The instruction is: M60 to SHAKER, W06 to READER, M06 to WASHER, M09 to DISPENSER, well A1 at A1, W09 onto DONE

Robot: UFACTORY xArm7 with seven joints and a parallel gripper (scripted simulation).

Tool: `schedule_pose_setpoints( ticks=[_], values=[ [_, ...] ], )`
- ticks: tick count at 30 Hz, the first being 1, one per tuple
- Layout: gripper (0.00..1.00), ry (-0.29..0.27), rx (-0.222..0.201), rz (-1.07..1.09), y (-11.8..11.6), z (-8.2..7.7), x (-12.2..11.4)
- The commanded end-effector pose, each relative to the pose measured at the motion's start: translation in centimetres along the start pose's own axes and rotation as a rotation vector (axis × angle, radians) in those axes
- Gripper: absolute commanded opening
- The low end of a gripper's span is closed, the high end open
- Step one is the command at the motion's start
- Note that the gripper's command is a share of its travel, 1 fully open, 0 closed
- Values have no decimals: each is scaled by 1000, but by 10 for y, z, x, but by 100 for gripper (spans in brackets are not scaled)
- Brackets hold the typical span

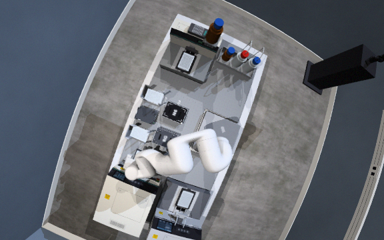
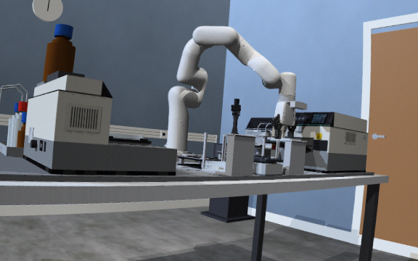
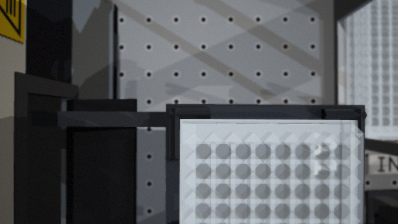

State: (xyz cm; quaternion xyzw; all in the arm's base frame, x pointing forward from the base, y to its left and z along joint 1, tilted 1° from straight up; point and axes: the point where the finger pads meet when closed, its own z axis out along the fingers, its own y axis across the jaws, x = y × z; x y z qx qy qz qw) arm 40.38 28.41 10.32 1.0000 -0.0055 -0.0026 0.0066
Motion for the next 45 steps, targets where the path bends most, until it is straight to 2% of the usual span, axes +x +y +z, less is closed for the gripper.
schedule_pose_setpoints(
  ticks=[1,20,45],
  values=[
    [100,4,2,0,-1,-2,1],
    [100,4,2,0,-1,-4,1],
    [100,4,2,0,-1,-35,1]
  ],
)
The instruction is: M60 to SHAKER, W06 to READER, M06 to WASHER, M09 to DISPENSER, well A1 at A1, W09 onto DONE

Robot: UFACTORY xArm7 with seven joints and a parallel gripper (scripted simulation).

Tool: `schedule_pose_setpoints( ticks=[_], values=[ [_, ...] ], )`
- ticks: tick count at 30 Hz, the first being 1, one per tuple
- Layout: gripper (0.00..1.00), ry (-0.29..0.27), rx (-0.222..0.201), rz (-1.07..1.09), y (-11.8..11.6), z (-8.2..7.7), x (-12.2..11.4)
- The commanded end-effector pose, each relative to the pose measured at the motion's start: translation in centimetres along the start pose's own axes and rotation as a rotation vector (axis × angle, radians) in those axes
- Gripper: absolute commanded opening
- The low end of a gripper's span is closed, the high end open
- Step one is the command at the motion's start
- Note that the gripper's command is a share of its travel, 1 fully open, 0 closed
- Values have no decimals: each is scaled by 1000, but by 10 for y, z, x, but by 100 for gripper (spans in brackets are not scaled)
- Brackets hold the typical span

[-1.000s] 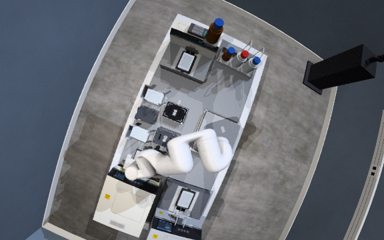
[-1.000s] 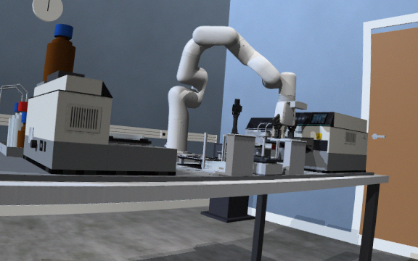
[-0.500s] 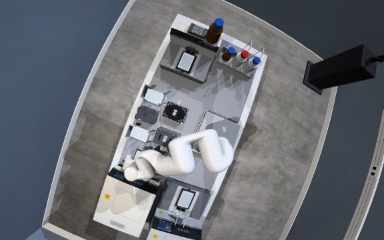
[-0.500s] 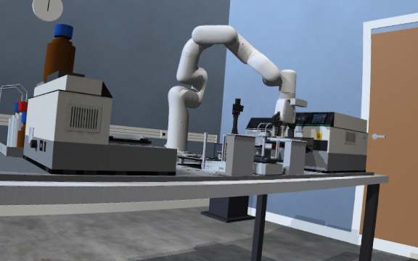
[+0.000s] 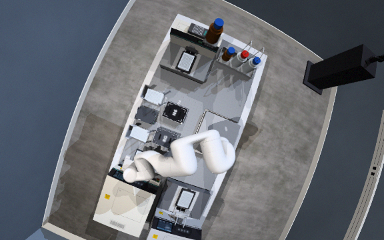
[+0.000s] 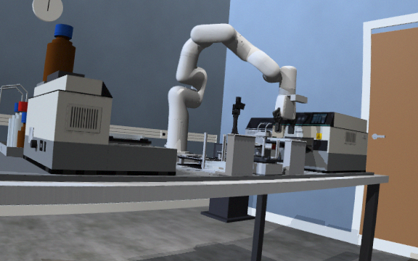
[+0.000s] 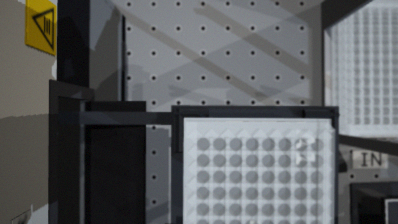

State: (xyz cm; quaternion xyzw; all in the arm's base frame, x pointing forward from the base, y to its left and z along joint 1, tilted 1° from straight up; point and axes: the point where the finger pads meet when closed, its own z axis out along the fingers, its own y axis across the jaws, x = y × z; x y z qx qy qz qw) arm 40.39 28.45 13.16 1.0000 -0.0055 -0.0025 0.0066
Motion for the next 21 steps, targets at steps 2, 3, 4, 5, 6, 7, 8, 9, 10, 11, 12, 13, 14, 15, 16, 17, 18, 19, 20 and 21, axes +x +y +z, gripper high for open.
schedule_pose_setpoints(
  ticks=[2,3,4,5,6,7,8,9,10,11,12,13,14,15,16,17,18,19,20,21],
  values=[
    [100,4,2,0,-1,-9,1],
    [100,4,2,0,-1,-11,1],
    [100,4,2,0,-1,-12,1],
    [100,4,2,0,-1,-13,1],
    [100,4,2,0,-1,-15,1],
    [100,4,2,0,-1,-16,1],
    [100,4,2,0,-1,-16,1],
    [100,4,2,0,-1,-16,1],
    [100,4,2,0,-1,-17,1],
    [100,4,2,0,-1,-19,1],
    [100,4,2,0,-1,-20,1],
    [100,4,2,0,-1,-21,1],
    [100,4,2,0,-1,-23,1],
    [100,4,2,0,-1,-24,1],
    [100,4,2,0,-1,-25,1],
    [100,4,2,0,-1,-27,1],
    [100,4,2,0,-1,-28,1],
    [100,4,2,0,-1,-29,1],
    [100,4,2,0,-1,-31,1],
    [100,4,2,0,-1,-32,1]
  ],
)
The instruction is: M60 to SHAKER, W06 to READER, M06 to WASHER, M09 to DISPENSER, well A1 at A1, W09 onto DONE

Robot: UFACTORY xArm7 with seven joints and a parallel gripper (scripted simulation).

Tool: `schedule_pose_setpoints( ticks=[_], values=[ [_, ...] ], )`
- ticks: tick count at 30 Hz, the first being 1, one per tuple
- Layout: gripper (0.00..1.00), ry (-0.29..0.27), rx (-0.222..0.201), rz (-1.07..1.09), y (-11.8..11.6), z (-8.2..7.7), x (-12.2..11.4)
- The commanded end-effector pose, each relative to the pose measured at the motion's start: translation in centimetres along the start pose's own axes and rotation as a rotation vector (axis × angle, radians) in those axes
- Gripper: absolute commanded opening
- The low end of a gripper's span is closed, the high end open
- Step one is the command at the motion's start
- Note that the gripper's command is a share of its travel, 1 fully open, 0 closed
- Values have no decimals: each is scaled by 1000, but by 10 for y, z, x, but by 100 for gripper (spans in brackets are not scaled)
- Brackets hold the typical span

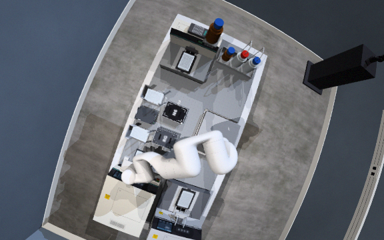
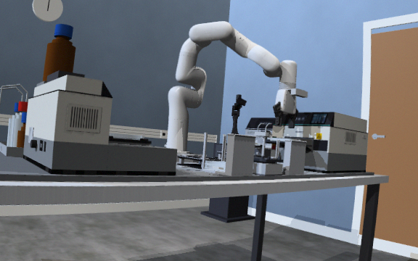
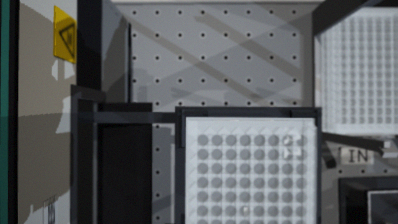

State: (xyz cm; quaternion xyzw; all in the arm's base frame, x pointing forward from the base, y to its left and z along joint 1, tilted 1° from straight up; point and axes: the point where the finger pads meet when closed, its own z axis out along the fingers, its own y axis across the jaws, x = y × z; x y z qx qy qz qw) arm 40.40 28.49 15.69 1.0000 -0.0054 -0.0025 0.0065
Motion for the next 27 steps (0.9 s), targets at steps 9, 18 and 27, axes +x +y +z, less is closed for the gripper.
schedule_pose_setpoints(
  ticks=[9,18,27],
  values=[
    [100,4,2,0,-1,-16,1],
    [100,4,2,0,-1,-27,1],
    [100,4,2,0,-1,-27,1]
  ],
)
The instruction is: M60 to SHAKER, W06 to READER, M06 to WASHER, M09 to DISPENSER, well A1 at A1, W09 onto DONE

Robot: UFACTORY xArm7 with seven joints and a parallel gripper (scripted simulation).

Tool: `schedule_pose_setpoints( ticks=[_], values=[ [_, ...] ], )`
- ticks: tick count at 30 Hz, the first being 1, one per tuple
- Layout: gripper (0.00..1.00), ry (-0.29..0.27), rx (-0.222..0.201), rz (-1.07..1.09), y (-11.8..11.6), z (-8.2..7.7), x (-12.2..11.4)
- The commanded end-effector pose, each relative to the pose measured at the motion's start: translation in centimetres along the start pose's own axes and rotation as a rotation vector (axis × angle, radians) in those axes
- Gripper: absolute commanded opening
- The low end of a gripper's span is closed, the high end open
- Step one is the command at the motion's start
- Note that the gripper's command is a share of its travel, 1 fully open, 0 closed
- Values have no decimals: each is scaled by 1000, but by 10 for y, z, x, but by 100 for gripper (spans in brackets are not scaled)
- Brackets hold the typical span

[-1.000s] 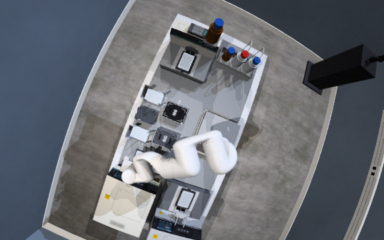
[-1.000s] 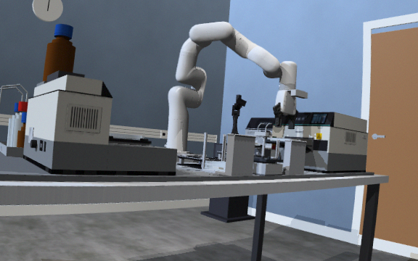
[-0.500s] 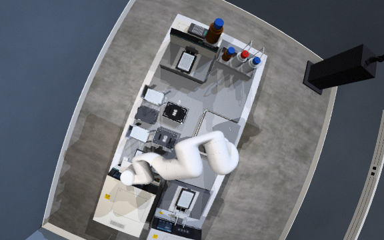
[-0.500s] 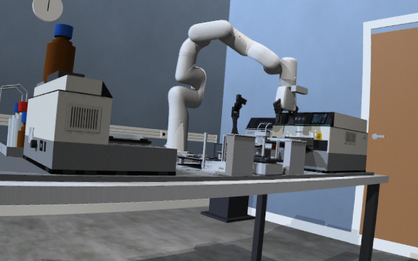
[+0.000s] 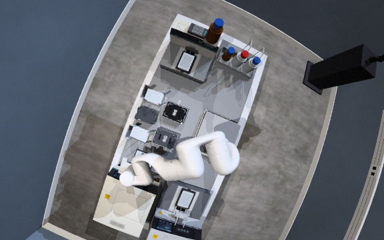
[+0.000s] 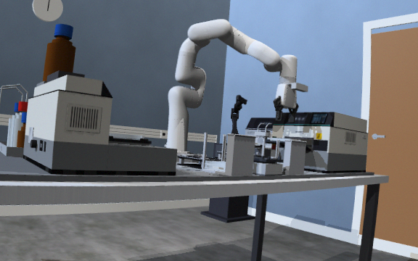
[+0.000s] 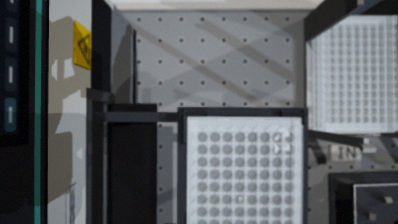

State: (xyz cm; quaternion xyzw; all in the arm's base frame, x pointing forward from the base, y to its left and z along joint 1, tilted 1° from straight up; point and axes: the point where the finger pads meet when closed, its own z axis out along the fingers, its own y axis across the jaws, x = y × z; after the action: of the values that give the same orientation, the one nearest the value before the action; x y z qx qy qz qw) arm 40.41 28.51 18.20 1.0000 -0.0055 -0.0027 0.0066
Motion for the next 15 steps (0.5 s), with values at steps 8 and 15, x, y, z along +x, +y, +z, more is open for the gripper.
schedule_pose_setpoints(
  ticks=[8,15],
  values=[
    [100,4,2,-122,23,-2,1],
    [100,4,2,-122,39,-2,1]
  ],
)
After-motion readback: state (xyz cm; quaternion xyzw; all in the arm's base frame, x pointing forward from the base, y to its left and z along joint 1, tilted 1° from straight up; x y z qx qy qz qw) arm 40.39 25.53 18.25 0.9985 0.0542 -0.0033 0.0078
